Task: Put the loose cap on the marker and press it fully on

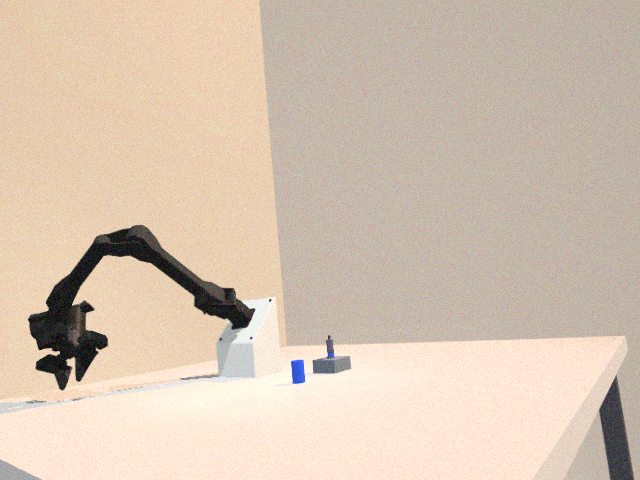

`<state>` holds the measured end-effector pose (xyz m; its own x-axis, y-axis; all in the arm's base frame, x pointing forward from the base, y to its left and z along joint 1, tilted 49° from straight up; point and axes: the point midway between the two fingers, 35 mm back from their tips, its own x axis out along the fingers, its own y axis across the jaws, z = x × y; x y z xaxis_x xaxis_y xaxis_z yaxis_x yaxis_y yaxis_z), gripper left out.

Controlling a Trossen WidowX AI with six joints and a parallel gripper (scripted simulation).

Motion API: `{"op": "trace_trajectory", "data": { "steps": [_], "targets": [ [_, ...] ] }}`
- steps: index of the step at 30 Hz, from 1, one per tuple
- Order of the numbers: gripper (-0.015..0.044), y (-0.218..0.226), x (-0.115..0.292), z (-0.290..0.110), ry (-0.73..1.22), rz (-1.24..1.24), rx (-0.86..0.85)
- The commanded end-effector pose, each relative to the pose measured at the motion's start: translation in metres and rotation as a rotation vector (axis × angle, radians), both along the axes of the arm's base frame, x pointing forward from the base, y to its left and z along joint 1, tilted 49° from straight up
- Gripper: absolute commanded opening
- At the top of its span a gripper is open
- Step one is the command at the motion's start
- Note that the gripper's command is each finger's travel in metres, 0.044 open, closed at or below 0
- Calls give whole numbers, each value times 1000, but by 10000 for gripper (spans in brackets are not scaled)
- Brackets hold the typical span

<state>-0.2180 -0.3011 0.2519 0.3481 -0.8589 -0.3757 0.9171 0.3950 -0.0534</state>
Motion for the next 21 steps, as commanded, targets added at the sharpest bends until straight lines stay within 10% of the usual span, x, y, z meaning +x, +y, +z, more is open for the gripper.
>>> {"op": "trace_trajectory", "data": {
  "steps": [1,21],
  "targets": [
    [250,-24,42,10,106,91,15],
    [250,-48,324,-8,241,647,165]
  ]
}}
